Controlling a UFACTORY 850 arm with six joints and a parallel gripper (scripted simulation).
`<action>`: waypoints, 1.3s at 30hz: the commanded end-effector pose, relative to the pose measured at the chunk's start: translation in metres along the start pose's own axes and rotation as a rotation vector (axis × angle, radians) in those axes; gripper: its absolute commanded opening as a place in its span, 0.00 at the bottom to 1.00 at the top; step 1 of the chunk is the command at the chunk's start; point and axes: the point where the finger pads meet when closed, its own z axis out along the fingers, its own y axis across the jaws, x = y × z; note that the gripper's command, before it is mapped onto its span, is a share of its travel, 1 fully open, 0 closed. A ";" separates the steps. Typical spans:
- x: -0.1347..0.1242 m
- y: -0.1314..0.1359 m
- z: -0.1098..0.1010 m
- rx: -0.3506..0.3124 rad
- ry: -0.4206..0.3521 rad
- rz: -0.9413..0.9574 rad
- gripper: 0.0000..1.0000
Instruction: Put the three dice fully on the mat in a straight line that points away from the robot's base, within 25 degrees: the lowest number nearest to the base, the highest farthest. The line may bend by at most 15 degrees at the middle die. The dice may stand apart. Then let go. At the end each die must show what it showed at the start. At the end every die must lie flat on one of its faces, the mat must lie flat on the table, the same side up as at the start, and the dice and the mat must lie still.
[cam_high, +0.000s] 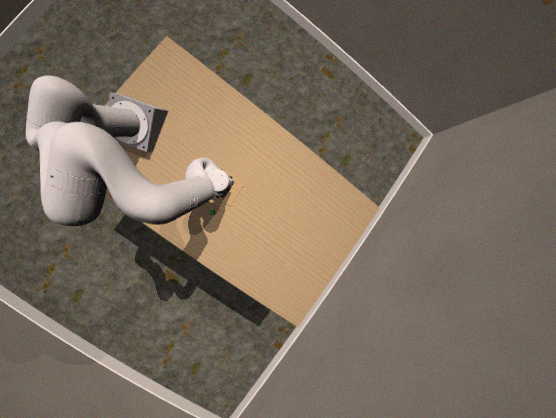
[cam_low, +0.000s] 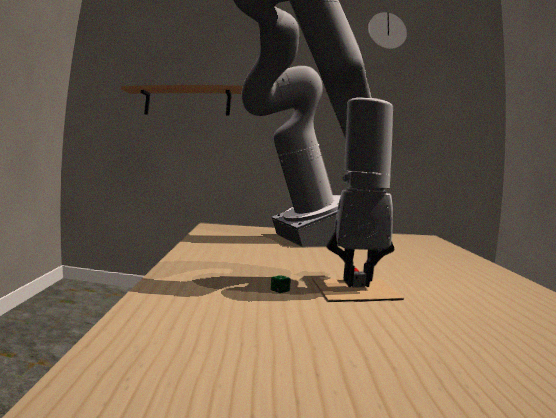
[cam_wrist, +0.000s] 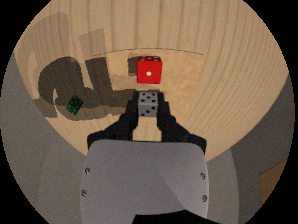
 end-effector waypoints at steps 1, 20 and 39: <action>-0.001 0.000 -0.001 0.000 -0.002 0.000 0.21; -0.001 0.000 0.000 0.000 -0.002 0.000 0.21; -0.001 0.000 0.003 0.000 -0.002 0.000 0.21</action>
